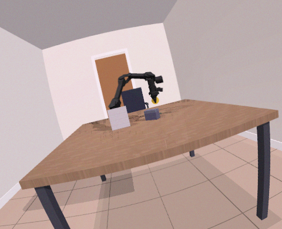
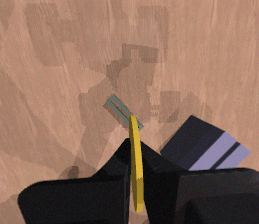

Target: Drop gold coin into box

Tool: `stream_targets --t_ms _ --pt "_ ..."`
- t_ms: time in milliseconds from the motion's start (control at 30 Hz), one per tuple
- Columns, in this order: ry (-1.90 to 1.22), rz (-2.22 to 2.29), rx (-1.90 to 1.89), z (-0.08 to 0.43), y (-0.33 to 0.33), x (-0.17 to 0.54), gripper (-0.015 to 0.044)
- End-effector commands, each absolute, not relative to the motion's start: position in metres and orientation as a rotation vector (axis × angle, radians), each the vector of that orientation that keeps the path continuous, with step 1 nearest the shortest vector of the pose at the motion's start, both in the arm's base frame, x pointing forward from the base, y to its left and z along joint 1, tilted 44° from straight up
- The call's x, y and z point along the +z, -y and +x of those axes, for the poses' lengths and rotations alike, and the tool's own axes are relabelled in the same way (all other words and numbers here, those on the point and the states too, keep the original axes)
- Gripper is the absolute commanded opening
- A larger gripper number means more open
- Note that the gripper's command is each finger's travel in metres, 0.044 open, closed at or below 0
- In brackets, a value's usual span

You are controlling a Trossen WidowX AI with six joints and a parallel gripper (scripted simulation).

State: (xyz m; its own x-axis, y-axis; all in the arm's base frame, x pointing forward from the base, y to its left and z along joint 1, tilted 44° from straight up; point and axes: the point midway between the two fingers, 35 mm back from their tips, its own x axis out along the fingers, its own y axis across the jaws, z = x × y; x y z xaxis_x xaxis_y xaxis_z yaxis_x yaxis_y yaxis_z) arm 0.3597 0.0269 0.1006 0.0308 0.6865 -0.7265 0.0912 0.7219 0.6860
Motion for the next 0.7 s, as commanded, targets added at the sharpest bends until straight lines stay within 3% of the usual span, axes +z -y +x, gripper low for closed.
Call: stream_targets --t_ms 0,667 --pt "-1.535 0.768 0.424 0.36 -0.0263 0.1003 0.0" --pt "-1.662 1.156 0.026 0.3614 -0.0244 0.0989 0.0"
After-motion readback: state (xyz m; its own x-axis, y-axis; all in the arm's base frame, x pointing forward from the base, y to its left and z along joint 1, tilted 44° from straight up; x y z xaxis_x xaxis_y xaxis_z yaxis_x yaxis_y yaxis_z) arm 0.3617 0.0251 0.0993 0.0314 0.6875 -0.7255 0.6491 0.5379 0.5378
